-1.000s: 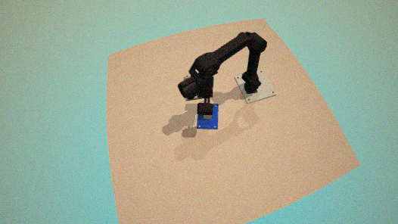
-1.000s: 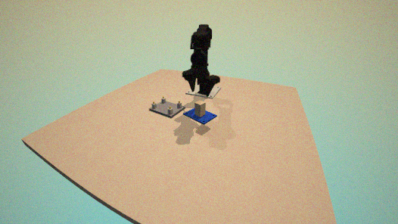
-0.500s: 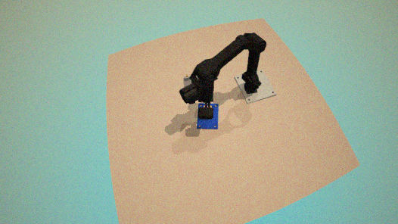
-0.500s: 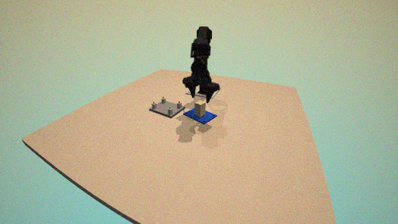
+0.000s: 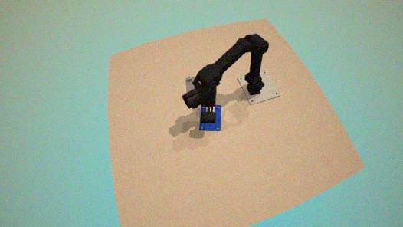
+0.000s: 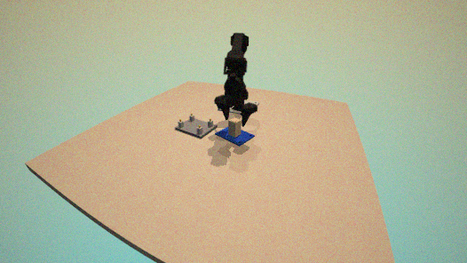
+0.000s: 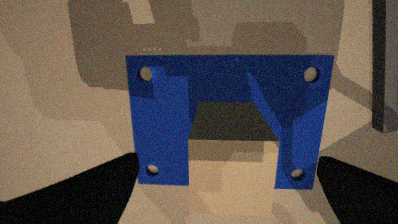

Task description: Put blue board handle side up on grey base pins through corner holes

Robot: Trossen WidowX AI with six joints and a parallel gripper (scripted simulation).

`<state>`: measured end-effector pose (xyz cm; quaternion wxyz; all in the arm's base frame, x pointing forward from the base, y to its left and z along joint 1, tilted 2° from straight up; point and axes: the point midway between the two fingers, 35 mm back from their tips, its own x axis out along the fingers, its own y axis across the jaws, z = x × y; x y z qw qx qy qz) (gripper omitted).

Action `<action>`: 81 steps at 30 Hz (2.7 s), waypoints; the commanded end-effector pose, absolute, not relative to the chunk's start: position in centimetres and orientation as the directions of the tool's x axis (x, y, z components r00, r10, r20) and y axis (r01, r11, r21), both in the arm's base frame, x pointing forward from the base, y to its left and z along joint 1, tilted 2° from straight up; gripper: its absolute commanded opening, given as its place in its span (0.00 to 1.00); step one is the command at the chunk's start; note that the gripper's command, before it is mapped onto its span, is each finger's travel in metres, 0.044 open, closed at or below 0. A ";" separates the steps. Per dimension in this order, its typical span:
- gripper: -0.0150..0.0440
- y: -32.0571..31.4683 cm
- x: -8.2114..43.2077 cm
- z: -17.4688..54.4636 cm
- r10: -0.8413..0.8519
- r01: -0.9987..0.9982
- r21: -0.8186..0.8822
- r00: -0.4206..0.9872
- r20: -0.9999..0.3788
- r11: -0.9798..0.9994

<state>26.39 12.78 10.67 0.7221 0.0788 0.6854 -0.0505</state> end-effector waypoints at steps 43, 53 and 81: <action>0.26 12.8 26.4 7.1 0.031 0.185 0.040 0.054 -0.998 0.982; 0.25 12.8 26.5 9.6 0.031 0.185 0.040 0.055 -0.998 0.982; 0.25 12.3 25.9 15.8 0.030 0.183 0.040 0.054 -0.998 0.982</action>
